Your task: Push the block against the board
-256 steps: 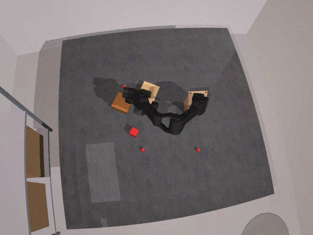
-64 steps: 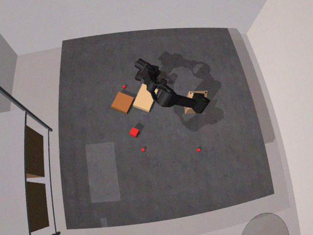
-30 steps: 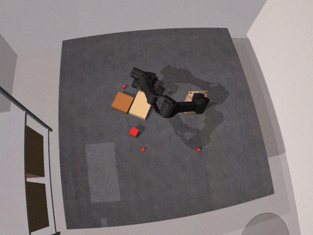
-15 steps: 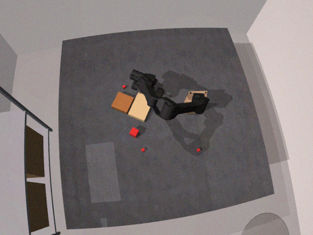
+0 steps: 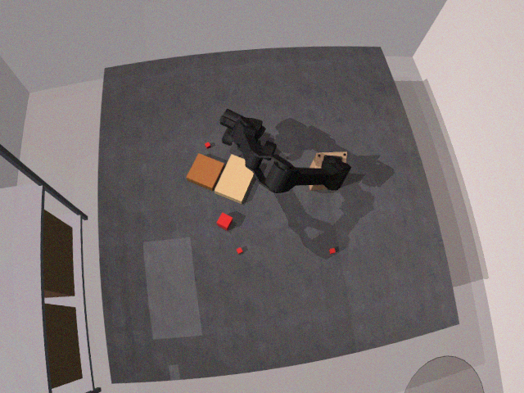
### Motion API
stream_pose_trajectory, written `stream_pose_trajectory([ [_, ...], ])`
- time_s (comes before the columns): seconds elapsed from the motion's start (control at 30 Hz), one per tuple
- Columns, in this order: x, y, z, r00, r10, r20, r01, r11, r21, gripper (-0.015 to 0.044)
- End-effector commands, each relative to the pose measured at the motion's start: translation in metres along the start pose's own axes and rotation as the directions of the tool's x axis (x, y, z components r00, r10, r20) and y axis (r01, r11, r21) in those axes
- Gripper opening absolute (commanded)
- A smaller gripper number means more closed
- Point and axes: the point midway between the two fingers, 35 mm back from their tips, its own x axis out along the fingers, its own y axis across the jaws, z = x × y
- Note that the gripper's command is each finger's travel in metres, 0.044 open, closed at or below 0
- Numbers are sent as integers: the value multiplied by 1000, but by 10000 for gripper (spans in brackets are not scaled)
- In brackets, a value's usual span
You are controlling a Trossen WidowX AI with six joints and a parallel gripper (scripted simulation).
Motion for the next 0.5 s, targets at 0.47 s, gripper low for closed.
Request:
stream_pose_trajectory([
  [0.47, -3, 1, 22, 1000, 0, 0, 0, 1000, 1, 0],
])
